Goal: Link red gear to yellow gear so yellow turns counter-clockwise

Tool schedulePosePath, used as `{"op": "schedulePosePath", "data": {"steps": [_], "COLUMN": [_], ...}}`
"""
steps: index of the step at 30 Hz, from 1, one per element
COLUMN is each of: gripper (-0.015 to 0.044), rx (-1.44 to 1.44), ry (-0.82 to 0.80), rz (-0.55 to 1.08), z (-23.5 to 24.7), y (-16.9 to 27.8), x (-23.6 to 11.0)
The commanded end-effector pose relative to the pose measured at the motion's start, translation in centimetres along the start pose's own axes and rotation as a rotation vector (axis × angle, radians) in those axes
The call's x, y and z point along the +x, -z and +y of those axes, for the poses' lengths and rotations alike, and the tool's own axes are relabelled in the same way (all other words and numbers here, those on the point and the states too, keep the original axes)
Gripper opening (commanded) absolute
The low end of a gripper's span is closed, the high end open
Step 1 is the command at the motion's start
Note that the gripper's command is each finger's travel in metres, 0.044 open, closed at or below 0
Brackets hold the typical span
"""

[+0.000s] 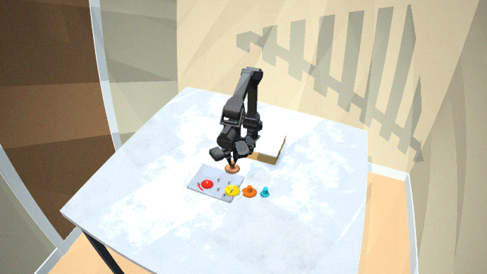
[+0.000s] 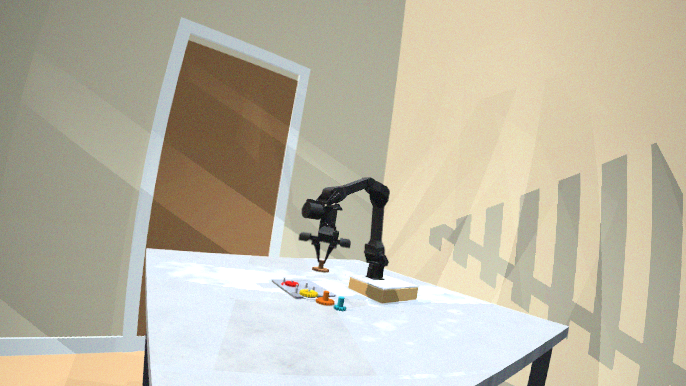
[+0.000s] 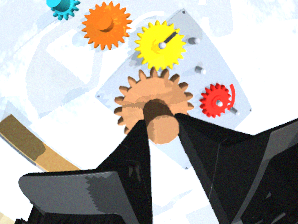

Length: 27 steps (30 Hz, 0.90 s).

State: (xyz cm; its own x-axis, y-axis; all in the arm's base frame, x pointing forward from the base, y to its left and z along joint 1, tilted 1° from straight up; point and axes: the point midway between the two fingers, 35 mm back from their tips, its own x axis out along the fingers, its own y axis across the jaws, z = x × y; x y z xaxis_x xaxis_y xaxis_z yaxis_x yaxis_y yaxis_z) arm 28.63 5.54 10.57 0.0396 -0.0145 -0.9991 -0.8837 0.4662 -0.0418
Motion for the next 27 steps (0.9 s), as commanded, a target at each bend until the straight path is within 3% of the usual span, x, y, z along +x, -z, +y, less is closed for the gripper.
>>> {"op": "schedulePosePath", "data": {"steps": [1,27], "gripper": [0.0,0.0], "rx": [-0.005,-0.008], "ry": [-0.006,-0.001], "rz": [0.006,0.011], "z": [-0.8,-4.7], "y": [0.5,4.0], "x": [0.8,3.2]}}
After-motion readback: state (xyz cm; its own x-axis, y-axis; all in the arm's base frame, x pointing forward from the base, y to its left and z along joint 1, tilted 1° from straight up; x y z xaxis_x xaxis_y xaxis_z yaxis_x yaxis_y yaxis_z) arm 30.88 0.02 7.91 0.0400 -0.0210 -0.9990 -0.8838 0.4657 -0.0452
